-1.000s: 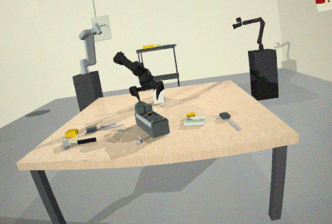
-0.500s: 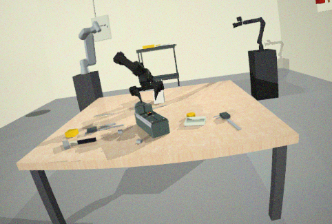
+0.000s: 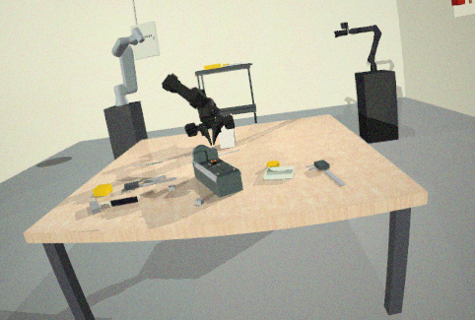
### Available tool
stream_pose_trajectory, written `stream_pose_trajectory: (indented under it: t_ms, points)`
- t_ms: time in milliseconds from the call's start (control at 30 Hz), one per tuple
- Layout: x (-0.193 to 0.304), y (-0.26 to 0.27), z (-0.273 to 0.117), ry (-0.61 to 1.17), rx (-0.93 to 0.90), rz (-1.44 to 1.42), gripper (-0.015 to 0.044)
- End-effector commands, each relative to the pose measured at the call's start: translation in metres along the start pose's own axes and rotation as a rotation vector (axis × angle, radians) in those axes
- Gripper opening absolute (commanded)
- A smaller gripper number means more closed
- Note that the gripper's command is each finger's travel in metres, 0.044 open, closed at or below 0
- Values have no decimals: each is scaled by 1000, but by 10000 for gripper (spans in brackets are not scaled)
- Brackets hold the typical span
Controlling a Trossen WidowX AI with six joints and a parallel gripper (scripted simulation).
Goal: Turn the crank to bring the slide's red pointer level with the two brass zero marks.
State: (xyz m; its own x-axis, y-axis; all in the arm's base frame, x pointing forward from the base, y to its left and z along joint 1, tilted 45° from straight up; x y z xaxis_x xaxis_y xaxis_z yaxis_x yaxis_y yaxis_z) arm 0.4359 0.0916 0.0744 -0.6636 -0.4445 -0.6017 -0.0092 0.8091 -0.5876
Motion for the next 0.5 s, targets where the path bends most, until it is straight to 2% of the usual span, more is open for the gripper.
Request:
stream_pose_trajectory:
  t_ms: [0, 467]
  points:
    - [0, 1, 0, -3, -5, -5, 0]
    - [0, 0, 0, 0, 0, 0, 0]
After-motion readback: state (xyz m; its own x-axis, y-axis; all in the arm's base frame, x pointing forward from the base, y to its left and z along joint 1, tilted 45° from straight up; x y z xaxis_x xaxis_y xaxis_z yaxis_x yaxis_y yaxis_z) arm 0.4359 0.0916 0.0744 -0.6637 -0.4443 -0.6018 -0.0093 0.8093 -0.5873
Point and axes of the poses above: the point midway between the two fingers, 35 mm back from their tips, its own z axis out along the fingers, its own y axis across the jaws, x = y × z, the point moved 5 cm from there along -z, back along the fingers, and after that the axes turned 9 degrees about z, right-handed, at the moved point
